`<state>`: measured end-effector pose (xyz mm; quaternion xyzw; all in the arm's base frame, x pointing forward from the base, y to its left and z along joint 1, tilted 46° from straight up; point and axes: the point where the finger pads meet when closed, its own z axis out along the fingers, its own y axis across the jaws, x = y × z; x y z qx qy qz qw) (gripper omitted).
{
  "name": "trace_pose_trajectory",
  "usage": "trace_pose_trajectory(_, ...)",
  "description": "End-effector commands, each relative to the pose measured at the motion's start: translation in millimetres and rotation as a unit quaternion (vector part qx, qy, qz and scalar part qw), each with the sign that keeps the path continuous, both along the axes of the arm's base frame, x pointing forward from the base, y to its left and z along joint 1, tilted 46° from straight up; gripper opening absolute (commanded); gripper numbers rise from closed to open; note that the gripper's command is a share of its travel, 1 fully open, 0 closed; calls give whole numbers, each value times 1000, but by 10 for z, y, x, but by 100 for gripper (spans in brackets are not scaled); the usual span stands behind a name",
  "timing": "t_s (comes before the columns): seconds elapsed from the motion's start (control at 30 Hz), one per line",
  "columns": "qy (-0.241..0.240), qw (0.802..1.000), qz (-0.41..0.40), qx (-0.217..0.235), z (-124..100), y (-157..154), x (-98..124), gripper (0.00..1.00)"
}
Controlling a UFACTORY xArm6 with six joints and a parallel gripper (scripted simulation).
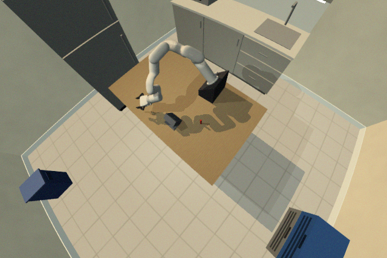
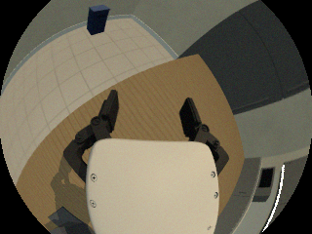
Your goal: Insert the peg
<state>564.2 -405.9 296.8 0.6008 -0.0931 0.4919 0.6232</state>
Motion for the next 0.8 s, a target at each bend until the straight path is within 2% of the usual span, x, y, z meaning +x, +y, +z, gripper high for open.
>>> trace_pose_trajectory(0.0, 5, 999, 0, 38, -263, 259, 102, 100)
trace_pose_trajectory(0.13, 12, 997, -1, 74, -532, 517, 173, 100)
trace_pose_trajectory(0.2, 12, 997, -1, 74, -532, 517, 173, 100)
trace_pose_trajectory(0.7, 49, 978, -9, 200, -1496, 1616, 264, 100)
trace_pose_trajectory(0.77, 49, 978, -9, 200, -1496, 1616, 264, 100)
